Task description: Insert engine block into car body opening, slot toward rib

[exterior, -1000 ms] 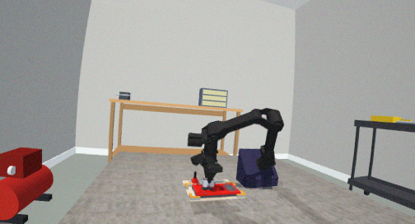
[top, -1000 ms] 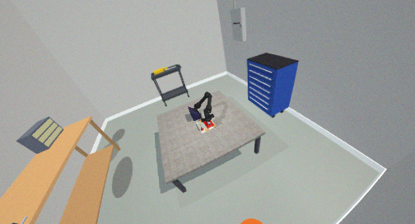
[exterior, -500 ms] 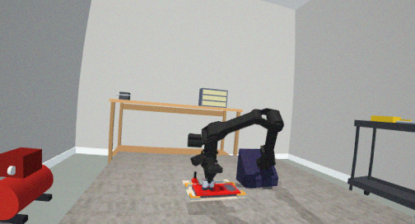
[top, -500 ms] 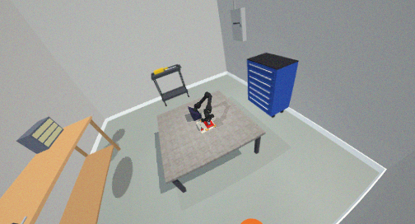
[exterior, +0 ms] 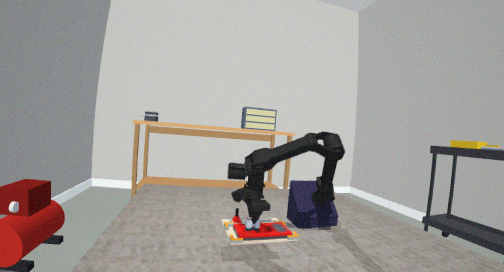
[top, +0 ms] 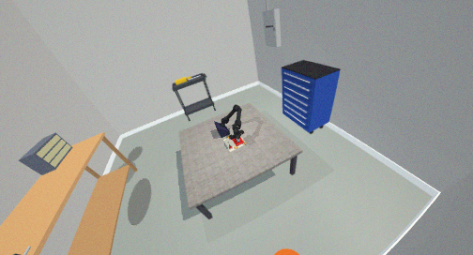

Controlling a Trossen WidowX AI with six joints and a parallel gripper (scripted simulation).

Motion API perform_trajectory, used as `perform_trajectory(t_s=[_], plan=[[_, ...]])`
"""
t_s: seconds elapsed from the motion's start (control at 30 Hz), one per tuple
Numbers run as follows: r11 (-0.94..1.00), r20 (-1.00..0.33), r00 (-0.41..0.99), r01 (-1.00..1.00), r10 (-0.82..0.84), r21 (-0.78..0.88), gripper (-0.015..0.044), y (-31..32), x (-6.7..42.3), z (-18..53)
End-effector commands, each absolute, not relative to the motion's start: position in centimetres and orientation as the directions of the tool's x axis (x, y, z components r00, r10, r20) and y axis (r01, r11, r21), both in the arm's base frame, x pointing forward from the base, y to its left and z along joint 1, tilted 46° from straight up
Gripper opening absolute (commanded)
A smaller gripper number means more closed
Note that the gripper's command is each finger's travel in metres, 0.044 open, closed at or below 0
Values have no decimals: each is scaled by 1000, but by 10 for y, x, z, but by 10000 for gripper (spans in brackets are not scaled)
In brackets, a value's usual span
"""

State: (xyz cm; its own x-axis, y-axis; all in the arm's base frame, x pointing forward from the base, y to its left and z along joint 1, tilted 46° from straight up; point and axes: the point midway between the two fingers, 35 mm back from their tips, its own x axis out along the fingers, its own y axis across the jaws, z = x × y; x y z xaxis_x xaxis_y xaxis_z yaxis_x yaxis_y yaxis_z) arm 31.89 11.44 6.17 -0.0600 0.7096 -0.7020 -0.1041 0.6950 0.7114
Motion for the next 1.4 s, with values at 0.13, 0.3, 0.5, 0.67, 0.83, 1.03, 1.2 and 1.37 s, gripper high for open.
perform_trajectory(t_s=[0.13,0.3,0.5,0.67,0.83,1.03,1.2,1.37], plan=[[693,-699,-61,-98,712,714,158,116,319,61],[693,-699,-61,-98,712,714,158,116,319,60],[693,-699,-61,-98,712,714,158,117,319,59],[693,-699,-61,-98,712,714,158,118,319,59],[693,-699,-61,-98,712,714,158,118,319,58],[693,-699,-61,-98,712,714,158,119,319,58],[693,-699,-61,-98,712,714,158,119,319,57],[693,-699,-61,-98,712,714,158,120,319,57]])
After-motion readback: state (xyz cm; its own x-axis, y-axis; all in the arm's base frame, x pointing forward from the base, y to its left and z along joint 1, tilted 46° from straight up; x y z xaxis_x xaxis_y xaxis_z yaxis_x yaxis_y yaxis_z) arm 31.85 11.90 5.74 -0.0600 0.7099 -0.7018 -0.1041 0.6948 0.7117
